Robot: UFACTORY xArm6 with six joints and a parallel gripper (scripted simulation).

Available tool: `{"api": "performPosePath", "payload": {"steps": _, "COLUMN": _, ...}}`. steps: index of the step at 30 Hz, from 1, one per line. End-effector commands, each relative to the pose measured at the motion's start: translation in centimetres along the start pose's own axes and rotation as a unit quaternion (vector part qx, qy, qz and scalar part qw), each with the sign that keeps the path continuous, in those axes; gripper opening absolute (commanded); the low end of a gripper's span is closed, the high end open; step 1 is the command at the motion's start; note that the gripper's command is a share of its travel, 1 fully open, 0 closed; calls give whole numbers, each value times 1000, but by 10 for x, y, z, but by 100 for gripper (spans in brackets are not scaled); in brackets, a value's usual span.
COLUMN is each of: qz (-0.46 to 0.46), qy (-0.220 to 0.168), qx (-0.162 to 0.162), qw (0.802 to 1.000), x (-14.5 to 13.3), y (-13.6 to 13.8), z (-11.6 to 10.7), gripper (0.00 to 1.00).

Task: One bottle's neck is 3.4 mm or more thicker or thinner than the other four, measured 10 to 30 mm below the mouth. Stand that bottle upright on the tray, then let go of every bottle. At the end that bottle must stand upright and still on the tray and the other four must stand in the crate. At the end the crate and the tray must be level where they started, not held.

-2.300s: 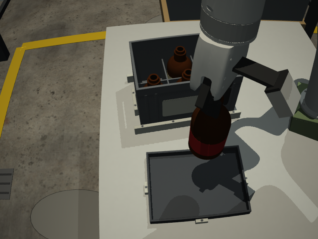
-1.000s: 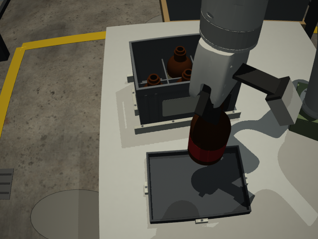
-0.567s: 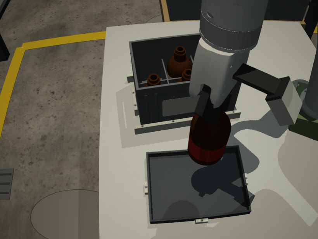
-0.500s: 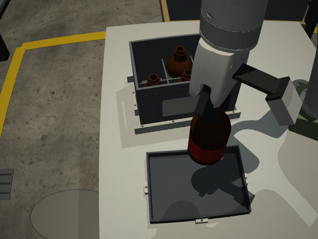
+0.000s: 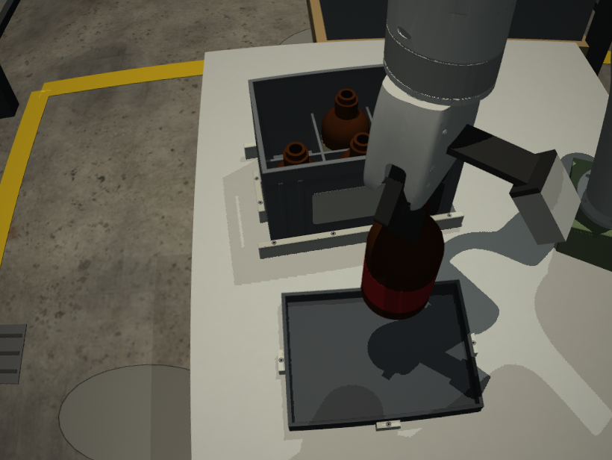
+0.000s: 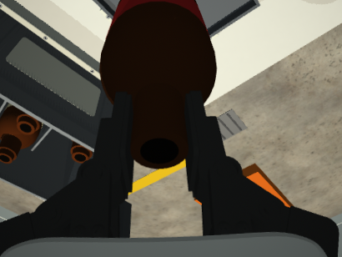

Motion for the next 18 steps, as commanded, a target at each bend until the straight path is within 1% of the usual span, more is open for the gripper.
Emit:
{"api": "performPosePath", "payload": {"steps": 1, "qz": 0, "qy": -1, "qx": -2, "qw": 1000, "x": 0, "y": 0, "z": 0, "gripper": 0}}
{"api": "performPosePath", "payload": {"steps": 8, "qz": 0, "qy": -1, "qx": -2, "qw": 1000, "x": 0, "y": 1, "z": 9, "gripper": 0}}
{"api": "performPosePath", "payload": {"steps": 16, "qz": 0, "qy": -1, "qx": -2, "qw": 1000, "x": 0, "y": 1, "z": 24, "gripper": 0}}
{"api": "performPosePath", "payload": {"steps": 18, "qz": 0, "qy": -1, "qx": -2, "qw": 1000, "x": 0, "y": 1, "z": 24, "gripper": 0}}
Point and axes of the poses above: the point where the finger pads meet when closed, its own z axis out along the fingers, its own y axis across the jaws, x = y × z, the point moved 9 cm from there along -z, back along the fingers, and after that the axes turned 3 degrees about -z, right-handed, at the moved point
